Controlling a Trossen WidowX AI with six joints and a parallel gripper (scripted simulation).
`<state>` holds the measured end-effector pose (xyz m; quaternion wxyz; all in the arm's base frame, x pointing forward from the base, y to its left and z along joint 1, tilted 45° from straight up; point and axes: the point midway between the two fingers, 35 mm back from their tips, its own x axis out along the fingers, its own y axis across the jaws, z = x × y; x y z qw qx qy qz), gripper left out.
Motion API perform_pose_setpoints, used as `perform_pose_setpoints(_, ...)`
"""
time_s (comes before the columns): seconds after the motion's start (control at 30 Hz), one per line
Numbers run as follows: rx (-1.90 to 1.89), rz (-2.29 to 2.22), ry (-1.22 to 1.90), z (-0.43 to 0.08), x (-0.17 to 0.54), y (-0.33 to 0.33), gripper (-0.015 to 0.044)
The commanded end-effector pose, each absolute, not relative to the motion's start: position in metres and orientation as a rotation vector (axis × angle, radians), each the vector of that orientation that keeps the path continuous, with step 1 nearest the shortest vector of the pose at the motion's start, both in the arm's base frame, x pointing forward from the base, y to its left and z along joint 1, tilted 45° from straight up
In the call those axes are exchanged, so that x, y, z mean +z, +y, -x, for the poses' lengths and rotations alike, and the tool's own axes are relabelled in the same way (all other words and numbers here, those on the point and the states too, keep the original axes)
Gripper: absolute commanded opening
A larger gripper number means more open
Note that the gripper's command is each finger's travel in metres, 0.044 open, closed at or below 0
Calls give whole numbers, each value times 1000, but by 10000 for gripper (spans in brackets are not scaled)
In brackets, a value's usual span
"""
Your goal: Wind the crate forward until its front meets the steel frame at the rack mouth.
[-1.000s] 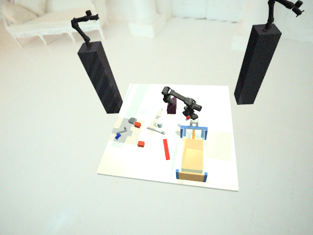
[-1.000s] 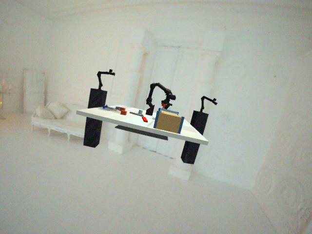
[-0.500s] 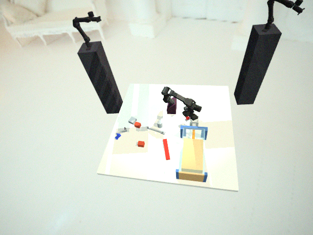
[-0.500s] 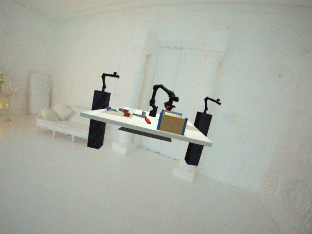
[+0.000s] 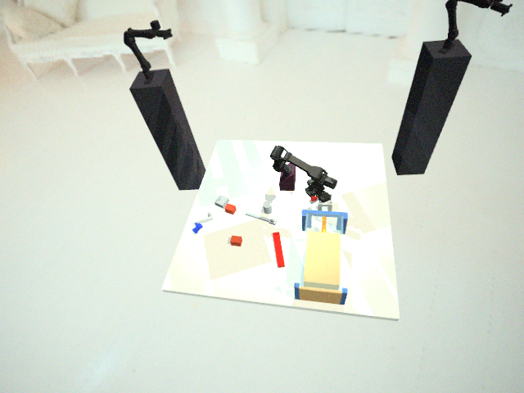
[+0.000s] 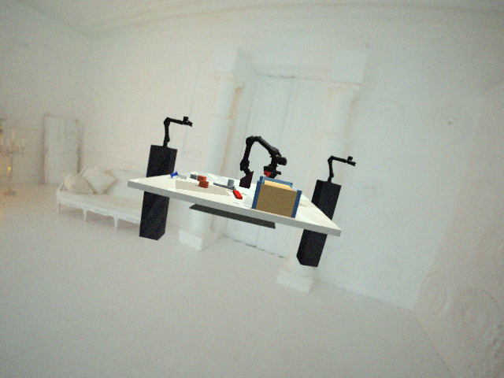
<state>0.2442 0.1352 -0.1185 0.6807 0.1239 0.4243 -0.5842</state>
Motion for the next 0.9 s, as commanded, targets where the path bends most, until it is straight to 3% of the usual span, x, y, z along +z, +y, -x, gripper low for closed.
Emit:
perform_pose_setpoints(0.0, -1307, -275, 954, -245, -120, 135, 0)
perform_pose_setpoints(0.87, -1306, -274, 955, -245, -124, 131, 0)
